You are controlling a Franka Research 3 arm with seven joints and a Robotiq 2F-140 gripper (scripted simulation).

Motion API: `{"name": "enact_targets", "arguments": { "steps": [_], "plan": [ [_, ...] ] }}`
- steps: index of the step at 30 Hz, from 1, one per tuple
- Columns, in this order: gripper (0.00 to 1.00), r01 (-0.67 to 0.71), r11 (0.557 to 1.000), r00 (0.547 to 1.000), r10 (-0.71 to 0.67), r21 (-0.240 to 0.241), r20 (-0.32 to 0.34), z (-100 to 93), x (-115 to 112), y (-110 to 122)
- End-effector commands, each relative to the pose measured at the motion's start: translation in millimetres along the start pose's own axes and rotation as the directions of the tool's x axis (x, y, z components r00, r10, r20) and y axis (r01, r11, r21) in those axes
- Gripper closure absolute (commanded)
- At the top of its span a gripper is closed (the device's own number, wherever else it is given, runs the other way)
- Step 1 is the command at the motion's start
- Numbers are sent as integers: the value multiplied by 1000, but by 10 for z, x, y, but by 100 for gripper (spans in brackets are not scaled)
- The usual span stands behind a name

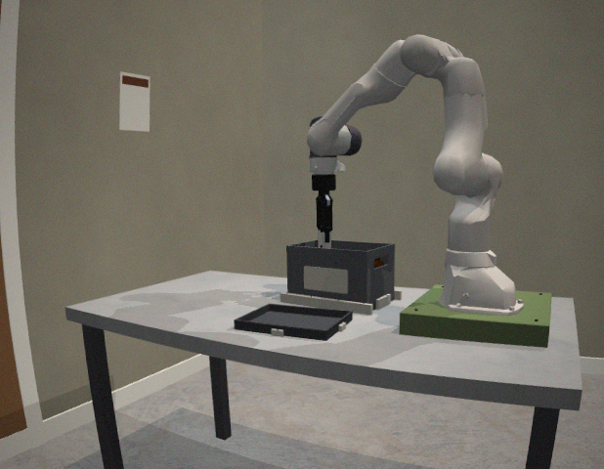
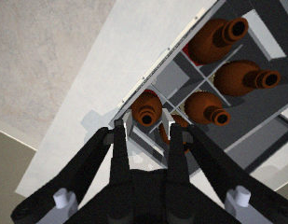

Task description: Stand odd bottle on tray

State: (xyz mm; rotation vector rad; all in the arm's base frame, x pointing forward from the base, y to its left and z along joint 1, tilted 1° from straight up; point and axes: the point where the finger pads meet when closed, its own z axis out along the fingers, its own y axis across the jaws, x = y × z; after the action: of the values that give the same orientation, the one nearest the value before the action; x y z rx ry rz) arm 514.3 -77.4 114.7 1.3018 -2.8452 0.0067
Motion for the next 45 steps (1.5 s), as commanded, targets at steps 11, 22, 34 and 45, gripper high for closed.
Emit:
{"name": "enact_targets", "arguments": {
  "steps": [11,22,34,45],
  "plan": [
    [56,4,1000,1000,-4,1,-2,-37,22,-9],
    [56,4,1000,1000,-4,1,-2,-261,21,-8],
    [56,4,1000,1000,-4,1,-2,-671,20,-8],
    [56,4,1000,1000,-4,1,-2,-836,20,-8]
  ]
}}
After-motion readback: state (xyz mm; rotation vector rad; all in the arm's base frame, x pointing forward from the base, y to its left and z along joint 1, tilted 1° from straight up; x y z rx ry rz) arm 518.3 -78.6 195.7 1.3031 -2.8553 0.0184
